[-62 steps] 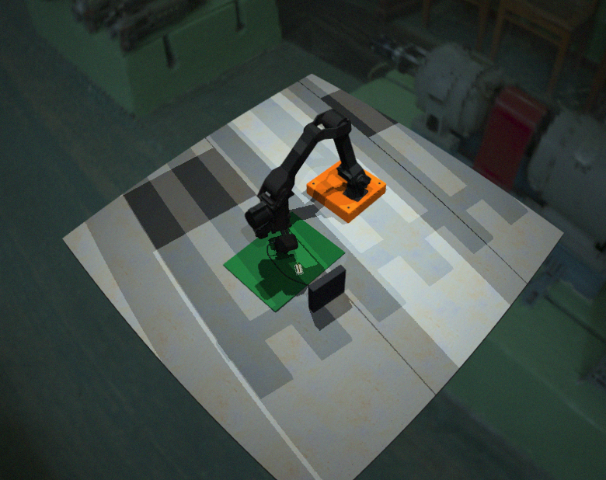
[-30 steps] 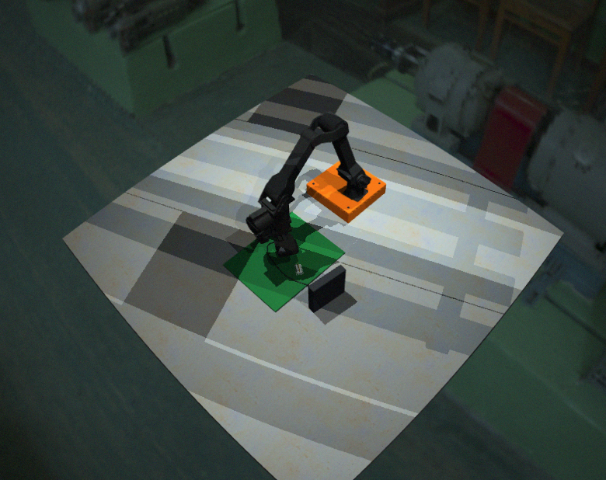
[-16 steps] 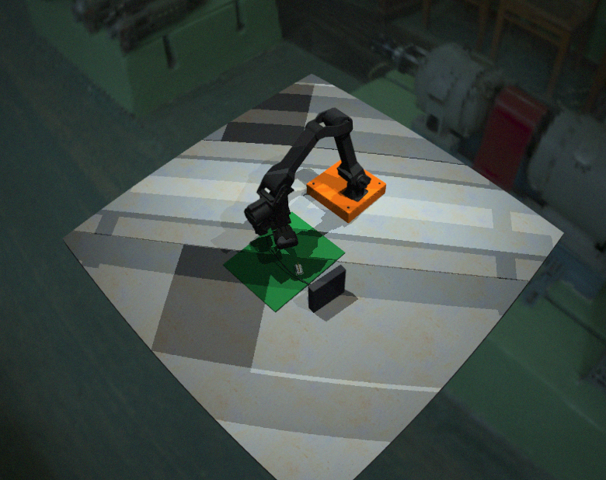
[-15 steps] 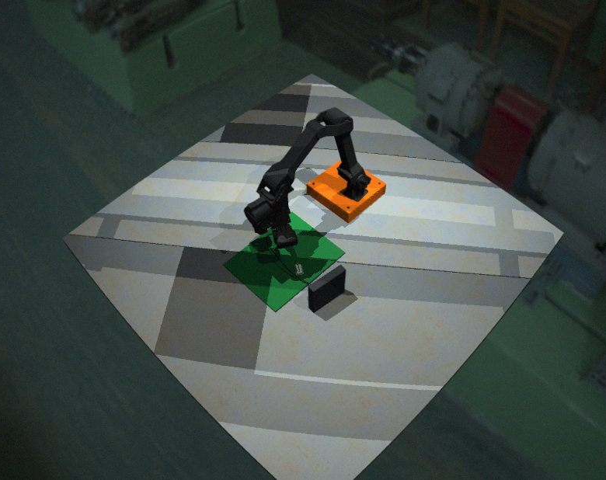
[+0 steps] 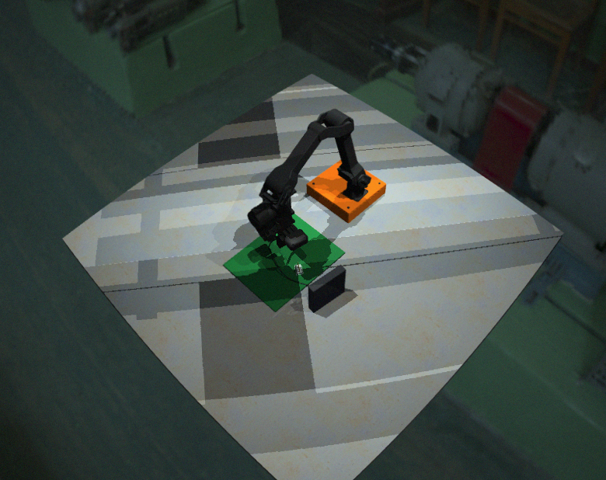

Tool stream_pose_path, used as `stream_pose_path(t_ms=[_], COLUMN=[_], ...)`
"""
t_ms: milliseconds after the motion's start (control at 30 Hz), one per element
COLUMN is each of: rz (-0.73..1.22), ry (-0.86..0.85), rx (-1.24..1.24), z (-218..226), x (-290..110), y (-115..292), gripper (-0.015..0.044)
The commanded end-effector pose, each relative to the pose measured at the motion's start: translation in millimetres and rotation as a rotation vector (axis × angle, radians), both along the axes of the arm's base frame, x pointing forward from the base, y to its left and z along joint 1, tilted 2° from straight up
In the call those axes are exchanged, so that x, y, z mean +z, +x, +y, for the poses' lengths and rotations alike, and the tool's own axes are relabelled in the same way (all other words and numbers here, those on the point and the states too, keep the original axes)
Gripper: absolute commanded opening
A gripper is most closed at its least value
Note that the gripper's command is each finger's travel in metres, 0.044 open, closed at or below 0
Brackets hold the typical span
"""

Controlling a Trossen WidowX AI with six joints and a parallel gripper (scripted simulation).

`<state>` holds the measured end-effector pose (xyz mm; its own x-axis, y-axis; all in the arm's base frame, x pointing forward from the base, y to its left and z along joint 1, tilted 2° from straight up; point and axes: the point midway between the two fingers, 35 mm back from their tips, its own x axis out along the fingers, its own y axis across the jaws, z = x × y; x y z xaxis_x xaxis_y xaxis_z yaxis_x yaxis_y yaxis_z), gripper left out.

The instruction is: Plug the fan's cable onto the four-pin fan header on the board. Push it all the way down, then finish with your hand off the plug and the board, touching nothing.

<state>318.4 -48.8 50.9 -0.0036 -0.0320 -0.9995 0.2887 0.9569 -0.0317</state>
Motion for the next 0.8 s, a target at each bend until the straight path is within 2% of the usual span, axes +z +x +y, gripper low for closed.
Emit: stream_pose_path(t_ms=[0, 767], rz=[0.004, 0.025], ry=[0.005, 0.011], rx=[0.152, 0.944], z=[10, 61], x=[0, -2], y=[5, 21], gripper=[0.0000, 0.0000])
